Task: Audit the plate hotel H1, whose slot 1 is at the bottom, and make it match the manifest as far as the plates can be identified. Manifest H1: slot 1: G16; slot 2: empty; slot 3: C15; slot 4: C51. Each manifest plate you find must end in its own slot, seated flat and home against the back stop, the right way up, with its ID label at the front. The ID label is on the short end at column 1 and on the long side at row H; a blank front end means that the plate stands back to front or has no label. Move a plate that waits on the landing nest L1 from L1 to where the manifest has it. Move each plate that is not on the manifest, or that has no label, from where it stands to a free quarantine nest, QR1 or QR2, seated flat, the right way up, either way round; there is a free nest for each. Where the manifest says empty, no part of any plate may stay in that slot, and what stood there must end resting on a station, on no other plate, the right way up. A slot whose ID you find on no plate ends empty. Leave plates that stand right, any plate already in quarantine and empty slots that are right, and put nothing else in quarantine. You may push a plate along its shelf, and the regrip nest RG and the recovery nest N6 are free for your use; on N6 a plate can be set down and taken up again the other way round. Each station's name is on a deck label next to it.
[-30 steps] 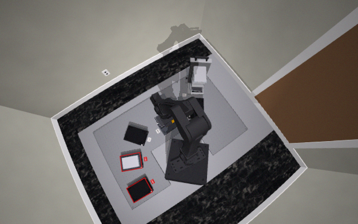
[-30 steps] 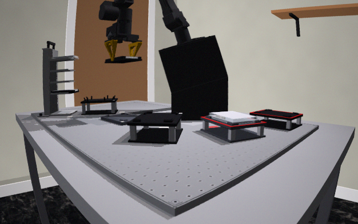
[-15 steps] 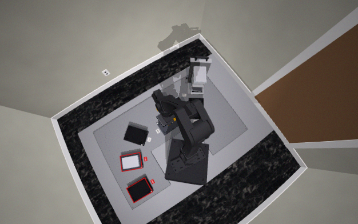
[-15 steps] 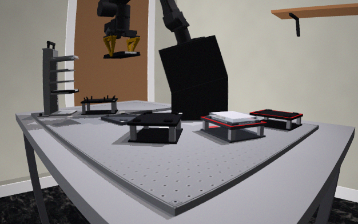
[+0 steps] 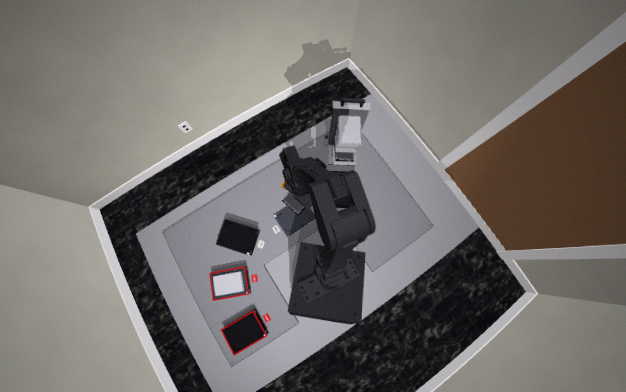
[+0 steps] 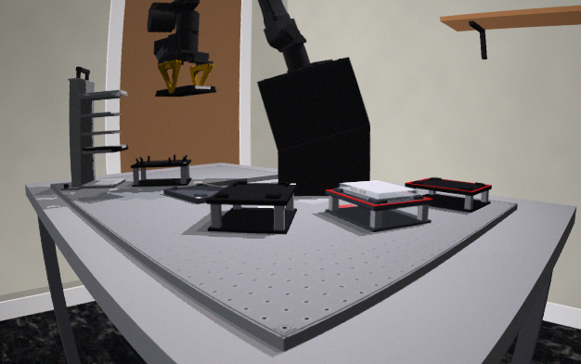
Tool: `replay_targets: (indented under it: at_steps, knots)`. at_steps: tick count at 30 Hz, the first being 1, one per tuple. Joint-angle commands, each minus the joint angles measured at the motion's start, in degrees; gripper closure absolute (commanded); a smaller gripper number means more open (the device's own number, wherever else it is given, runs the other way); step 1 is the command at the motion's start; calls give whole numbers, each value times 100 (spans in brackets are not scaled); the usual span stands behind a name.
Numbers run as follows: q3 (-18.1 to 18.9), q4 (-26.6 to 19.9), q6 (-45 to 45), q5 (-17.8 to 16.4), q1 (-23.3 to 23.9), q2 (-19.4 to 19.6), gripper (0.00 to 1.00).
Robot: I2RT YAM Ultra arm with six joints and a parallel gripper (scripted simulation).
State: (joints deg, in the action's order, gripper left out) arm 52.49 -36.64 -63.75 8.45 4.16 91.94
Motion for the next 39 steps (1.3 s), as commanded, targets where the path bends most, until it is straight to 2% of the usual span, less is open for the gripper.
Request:
replay_targets:
  at_steps: [1, 7, 9, 17, 33, 39]
  knots:
    - [137, -54, 797, -38, 171, -15, 14]
    - [317, -108, 1743, -135, 554, 61, 14]
    - [317, -108, 1743, -135, 554, 61, 14]
    - [606, -197, 2401, -260, 1037, 206, 14]
    - [1014, -331, 4552, -489, 1883, 410, 14]
    - [1242, -408, 4876, -583, 2221, 542, 14]
